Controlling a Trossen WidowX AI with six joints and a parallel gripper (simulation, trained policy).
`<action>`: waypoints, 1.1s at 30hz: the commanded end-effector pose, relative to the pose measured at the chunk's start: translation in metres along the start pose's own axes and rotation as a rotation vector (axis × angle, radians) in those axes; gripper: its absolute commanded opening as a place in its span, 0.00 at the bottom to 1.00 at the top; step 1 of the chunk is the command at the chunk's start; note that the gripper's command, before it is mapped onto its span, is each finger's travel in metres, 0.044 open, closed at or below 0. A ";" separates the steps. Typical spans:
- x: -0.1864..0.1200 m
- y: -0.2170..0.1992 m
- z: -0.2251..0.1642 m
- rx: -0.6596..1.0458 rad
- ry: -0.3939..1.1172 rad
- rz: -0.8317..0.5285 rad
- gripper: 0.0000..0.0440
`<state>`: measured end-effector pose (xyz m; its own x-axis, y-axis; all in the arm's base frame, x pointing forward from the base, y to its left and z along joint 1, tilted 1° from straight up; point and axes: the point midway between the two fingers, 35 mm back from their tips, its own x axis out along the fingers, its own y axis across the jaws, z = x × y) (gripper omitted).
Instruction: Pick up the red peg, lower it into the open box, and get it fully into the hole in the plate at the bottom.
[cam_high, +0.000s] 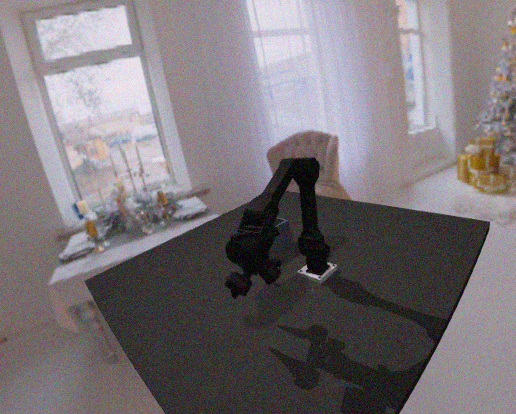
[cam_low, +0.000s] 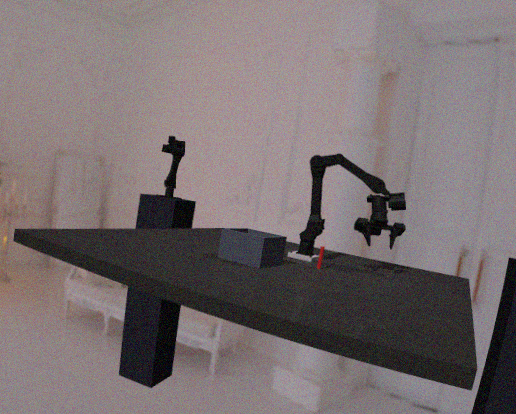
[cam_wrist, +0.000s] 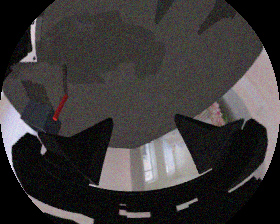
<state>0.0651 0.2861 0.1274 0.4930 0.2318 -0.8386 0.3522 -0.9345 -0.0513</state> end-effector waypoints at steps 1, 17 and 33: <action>-0.002 -0.001 -0.003 0.033 -0.001 -0.011 0.96; -0.027 0.004 -0.047 0.577 -0.051 -0.111 1.00; -0.046 0.028 -0.083 1.130 -0.106 -0.146 1.00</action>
<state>0.1156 0.2741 0.2035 0.4197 0.3751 -0.8265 -0.4937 -0.6698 -0.5547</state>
